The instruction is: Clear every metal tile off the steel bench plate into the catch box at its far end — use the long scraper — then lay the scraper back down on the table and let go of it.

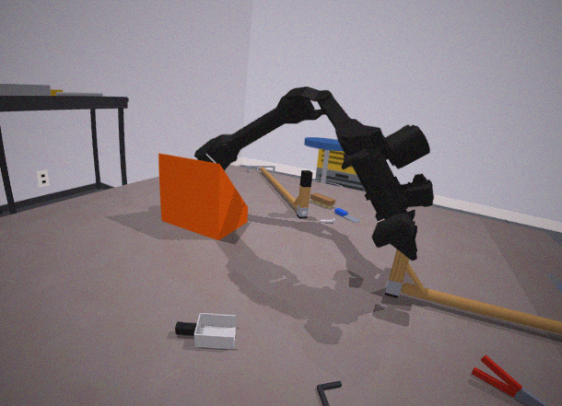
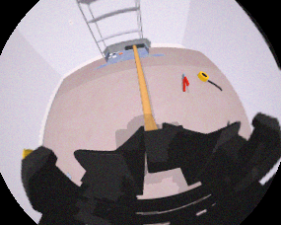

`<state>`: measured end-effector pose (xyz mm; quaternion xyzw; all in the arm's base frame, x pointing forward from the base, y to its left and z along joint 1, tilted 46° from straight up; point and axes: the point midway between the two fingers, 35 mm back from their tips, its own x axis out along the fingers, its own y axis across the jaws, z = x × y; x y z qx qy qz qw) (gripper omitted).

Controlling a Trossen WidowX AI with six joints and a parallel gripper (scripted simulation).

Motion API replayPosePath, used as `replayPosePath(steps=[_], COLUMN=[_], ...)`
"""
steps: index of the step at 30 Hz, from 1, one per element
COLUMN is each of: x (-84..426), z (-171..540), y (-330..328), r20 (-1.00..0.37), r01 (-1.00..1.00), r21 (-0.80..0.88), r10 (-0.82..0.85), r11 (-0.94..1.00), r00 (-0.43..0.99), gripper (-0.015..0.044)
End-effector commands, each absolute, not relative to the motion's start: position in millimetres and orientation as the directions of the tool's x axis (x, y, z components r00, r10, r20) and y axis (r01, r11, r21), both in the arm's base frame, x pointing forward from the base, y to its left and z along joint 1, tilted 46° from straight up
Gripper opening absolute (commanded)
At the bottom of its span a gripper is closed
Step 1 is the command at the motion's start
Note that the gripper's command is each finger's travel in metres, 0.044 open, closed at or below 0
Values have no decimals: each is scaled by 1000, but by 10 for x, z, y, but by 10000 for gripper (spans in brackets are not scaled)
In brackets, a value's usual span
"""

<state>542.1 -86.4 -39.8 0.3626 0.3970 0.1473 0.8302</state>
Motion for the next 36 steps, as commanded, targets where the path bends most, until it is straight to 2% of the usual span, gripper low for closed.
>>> replayPosePath(steps=[1,36], x=[5394,4900], z=[-386,-410], y=[-888,-970], r20=[-551,-556], r01=[44,49], r21=[719,716], r10=[530,526], r11=[694,697], r00=[645,644], gripper=[0,0])
